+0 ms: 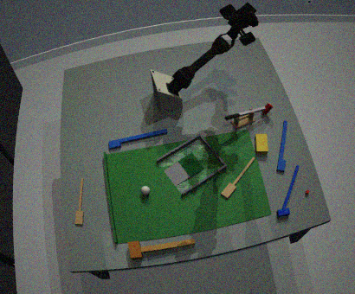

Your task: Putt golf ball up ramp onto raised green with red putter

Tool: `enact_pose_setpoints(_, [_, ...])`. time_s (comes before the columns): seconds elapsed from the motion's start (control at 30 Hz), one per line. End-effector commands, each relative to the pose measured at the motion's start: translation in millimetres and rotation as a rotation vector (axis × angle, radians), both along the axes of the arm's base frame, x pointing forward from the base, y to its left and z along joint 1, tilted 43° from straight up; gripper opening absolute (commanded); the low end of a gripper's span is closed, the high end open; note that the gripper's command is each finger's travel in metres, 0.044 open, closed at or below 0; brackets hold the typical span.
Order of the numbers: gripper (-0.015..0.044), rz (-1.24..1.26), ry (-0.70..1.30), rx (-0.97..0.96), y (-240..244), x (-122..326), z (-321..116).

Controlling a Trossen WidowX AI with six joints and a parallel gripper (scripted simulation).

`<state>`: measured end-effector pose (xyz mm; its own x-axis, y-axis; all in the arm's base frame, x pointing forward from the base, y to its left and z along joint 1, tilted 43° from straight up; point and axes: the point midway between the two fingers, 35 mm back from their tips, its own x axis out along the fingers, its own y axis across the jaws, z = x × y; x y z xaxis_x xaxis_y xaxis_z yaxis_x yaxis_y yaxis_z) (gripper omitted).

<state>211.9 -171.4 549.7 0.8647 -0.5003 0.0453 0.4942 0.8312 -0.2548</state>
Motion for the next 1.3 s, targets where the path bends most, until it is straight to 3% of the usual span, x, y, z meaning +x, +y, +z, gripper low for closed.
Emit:
enact_pose_setpoints(0.0, [0.0440, 0.181, 0.180, -0.014, 17, 40, -49])
enact_pose_setpoints(0.23, [0.0440, 0.557, 0.467, -0.080, 75, 94, -139])
enact_pose_setpoints(0.43, [0.0440, 0.913, 0.663, -0.168, 144, 109, -214])
enact_pose_setpoints(0.63, [0.0440, 1.291, 0.810, -0.270, 216, 95, -281])
enact_pose_setpoints(0.83, [0.0440, 1.726, 0.880, -0.356, 286, 49, -336])
enact_pose_setpoints(0.97, [0.0440, 1.973, 0.887, -0.387, 318, 13, -361])
enact_pose_setpoints(1.27, [0.0440, 1.985, 0.887, -0.388, 326, 12, -365])
